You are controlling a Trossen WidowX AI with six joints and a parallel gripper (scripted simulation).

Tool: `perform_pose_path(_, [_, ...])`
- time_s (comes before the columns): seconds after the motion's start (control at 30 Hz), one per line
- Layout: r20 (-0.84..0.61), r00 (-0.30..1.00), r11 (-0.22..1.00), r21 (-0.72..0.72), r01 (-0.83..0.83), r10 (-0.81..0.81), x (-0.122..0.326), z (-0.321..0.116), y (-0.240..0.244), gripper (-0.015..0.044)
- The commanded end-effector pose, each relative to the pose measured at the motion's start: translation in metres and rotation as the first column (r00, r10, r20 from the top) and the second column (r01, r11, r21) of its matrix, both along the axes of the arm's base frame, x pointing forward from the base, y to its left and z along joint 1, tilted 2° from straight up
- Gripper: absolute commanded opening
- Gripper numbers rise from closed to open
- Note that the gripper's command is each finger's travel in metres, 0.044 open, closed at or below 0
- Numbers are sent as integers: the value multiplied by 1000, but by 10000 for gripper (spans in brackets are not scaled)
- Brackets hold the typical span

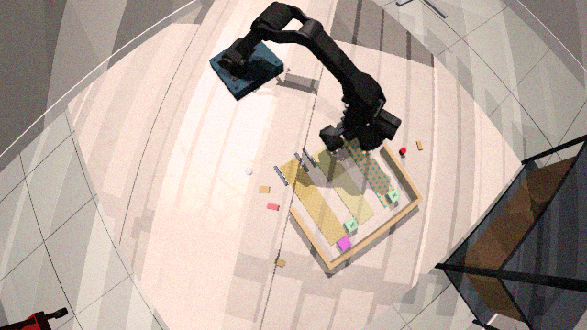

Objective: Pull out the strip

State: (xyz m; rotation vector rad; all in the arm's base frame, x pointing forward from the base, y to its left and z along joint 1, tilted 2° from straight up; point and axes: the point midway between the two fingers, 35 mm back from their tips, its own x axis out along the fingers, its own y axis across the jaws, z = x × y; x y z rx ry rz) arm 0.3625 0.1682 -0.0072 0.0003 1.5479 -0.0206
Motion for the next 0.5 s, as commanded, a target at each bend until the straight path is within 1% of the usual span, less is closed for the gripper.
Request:
perform_pose_path(0.0, [-6, 1000, 1000, 0, -3, 3, 0, -5, 0, 0])
perform_pose_path(0.47, [-8, 1000, 1000, 0, -3, 3, -18, -6, 0, 0])
